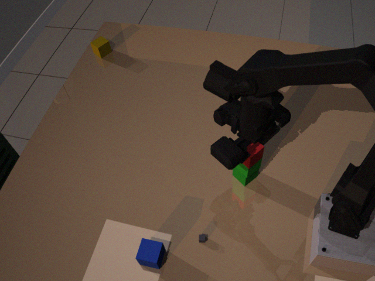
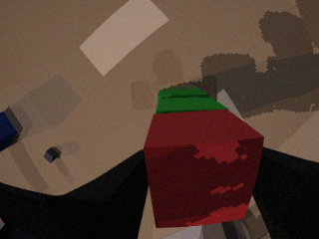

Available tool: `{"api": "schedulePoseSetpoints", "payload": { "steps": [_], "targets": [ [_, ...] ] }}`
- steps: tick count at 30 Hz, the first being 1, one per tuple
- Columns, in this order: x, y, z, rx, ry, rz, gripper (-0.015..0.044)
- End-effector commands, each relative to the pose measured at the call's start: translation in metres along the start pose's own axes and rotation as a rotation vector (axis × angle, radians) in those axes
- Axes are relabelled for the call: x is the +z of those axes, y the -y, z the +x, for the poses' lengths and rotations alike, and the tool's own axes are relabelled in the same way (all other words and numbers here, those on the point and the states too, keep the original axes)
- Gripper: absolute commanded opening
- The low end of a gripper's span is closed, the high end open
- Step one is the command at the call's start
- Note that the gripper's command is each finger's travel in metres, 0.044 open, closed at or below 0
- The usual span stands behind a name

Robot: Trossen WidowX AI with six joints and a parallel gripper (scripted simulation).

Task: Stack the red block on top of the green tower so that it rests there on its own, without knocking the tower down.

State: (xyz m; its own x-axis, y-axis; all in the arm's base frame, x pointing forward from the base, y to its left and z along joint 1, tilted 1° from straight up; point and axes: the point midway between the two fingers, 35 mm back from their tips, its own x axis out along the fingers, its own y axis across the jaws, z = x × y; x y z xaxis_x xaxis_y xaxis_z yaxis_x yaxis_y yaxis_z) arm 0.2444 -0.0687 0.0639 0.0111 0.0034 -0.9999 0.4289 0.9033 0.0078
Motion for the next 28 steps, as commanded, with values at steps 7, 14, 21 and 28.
{"api": "schedulePoseSetpoints", "payload": {
  "steps": [7, 14, 21, 28],
  "targets": [
    [0.0000, 0.0001, 0.0003, 0.000, 0.000, 0.000, 0.0440],
    [0.0000, 0.0001, 0.0003, 0.000, 0.000, 0.000, 0.0440],
    [0.0000, 0.0001, 0.0003, 0.000, 0.000, 0.000, 0.0440],
    [0.0000, 0.0001, 0.0003, 0.000, 0.000, 0.000, 0.0440]
  ]
}}
